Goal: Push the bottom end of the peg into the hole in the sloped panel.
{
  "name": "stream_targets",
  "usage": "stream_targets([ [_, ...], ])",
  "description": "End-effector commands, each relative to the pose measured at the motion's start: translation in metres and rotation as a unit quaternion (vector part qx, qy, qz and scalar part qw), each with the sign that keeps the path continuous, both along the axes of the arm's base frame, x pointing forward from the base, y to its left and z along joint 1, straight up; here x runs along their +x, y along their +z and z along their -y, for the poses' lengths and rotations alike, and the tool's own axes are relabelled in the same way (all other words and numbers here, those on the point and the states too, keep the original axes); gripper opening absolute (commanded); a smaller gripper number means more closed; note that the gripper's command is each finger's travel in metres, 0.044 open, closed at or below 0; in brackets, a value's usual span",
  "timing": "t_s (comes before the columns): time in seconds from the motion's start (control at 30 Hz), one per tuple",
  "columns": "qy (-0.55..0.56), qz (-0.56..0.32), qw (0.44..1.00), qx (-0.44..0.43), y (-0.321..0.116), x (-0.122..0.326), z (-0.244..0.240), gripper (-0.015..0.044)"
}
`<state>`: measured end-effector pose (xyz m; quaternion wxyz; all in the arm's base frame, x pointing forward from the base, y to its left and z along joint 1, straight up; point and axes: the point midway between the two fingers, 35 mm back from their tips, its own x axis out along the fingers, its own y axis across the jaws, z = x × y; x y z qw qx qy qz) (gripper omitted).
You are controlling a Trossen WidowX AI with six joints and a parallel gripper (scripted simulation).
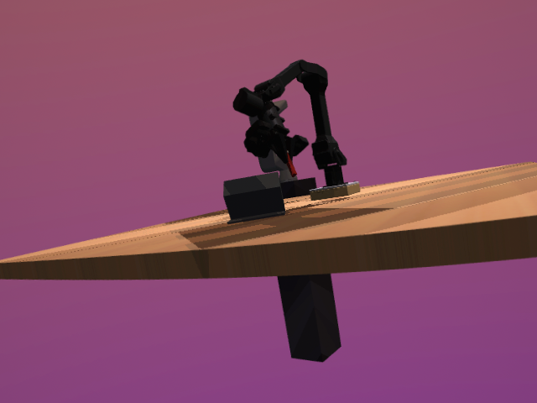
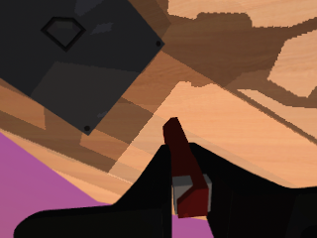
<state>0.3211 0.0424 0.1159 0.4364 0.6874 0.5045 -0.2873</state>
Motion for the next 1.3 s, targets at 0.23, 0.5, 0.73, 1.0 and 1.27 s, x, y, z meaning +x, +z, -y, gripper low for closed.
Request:
stream_targets([
  [0.23,-0.056,-0.008,0.998,0.032,0.000,0.001,0.013,0.0000],
  [0.5,-0.094,-0.011,0.994,0.053,0.001,0.003,0.022,0.0000],
  [0.73,-0.126,-0.014,0.989,0.072,0.001,0.004,0.031,0.0000],
  [1.0,-0.163,-0.016,0.982,0.094,0.003,0.005,0.041,0.0000],
  [1.27,-0.198,-0.019,0.973,0.116,0.004,0.005,0.051,0.0000],
])
